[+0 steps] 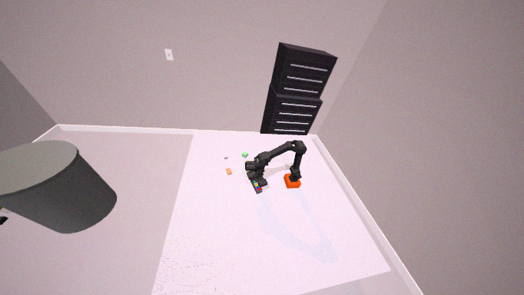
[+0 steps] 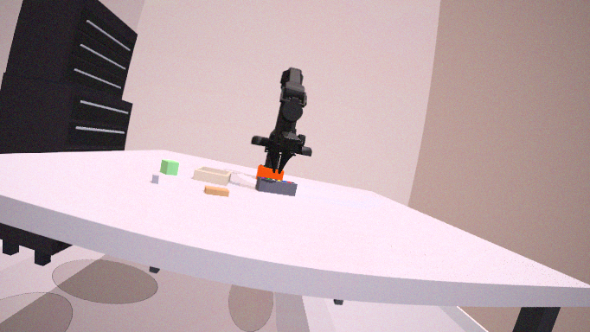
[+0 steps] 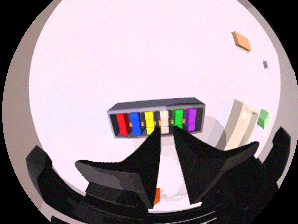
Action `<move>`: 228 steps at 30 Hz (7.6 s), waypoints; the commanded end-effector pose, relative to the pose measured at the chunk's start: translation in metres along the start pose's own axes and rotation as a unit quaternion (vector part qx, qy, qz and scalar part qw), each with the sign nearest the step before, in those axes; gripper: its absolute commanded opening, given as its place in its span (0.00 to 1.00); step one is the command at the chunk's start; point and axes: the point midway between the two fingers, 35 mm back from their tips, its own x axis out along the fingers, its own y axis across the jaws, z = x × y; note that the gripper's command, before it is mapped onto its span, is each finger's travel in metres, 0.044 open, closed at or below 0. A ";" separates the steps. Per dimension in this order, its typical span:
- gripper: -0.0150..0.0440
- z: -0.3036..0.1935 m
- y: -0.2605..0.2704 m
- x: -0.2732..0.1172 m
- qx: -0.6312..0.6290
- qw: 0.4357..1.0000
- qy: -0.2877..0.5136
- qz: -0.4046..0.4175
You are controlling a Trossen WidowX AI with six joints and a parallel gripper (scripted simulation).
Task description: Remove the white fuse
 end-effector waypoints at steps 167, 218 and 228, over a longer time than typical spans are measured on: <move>0.25 -0.001 -0.001 -0.004 -0.002 1.000 0.006 0.003; 0.25 -0.010 -0.072 -0.035 -0.002 1.000 0.006 0.000; 0.25 -0.029 -0.129 -0.035 -0.002 1.000 0.007 -0.002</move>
